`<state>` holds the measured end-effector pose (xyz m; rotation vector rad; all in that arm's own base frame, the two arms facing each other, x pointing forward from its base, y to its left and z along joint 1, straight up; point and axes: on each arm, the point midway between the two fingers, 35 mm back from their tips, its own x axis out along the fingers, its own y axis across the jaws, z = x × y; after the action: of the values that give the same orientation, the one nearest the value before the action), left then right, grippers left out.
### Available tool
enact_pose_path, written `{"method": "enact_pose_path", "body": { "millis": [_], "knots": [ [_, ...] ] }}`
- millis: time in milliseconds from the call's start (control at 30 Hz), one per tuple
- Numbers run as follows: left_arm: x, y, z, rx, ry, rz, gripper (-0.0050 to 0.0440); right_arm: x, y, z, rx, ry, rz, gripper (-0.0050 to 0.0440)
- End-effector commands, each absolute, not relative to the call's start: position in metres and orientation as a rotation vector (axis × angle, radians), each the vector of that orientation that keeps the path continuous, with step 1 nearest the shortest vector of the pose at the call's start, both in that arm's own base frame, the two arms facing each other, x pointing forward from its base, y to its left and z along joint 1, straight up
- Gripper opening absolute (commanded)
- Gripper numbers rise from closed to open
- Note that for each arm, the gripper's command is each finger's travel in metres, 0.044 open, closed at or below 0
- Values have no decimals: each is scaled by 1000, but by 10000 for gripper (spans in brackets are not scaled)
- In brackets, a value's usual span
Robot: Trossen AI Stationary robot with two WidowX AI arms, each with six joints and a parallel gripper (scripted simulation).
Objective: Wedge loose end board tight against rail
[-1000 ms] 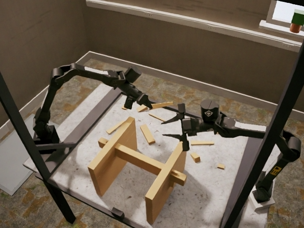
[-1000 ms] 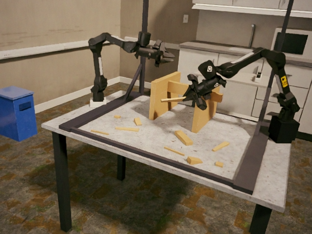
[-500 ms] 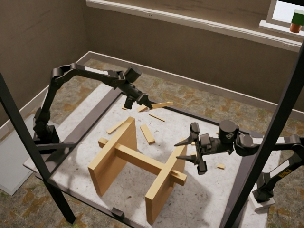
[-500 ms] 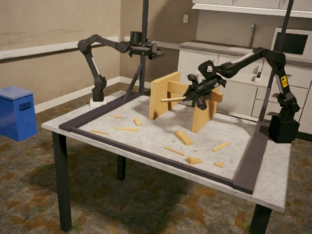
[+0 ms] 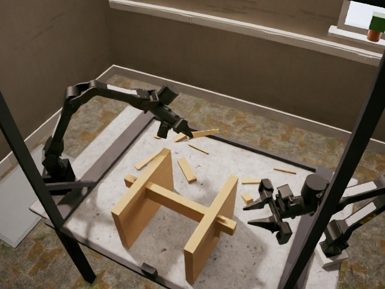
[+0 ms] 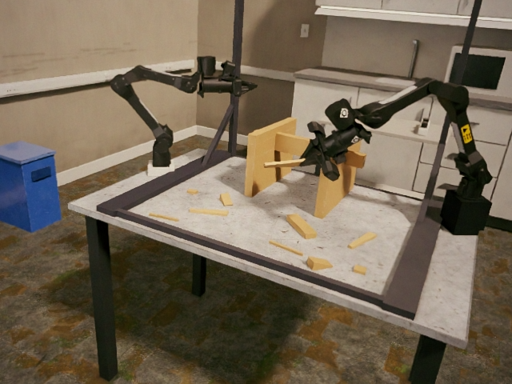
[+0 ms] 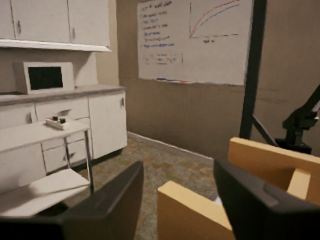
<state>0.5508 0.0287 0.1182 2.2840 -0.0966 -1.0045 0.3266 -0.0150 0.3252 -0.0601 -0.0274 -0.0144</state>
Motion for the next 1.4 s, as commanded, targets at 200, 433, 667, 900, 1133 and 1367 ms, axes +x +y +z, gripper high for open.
{"method": "enact_pose_path", "body": {
  "millis": [200, 433, 667, 900, 1133, 1367],
  "knots": [
    [550, 29, 138, 2311, -107, -964, 10, 312, 1, 336, 9, -92, -19, 200],
    [542, 20, 150, 2216, -79, -954, 10, 314, 1, 335, -11, -79, -12, 200],
    [527, 9, 171, 2033, 0, -927, 10, 314, 1, 335, -11, -79, -13, 200],
    [510, 0, 189, 1847, 71, -905, 10, 314, 1, 336, -10, -81, -12, 200],
    [489, -11, 211, 1633, 157, -867, 10, 314, 1, 335, -10, -80, -12, 200],
    [477, -17, 221, 1528, 188, -854, 10, 314, 1, 335, -10, -80, -12, 200]
  ]
}}
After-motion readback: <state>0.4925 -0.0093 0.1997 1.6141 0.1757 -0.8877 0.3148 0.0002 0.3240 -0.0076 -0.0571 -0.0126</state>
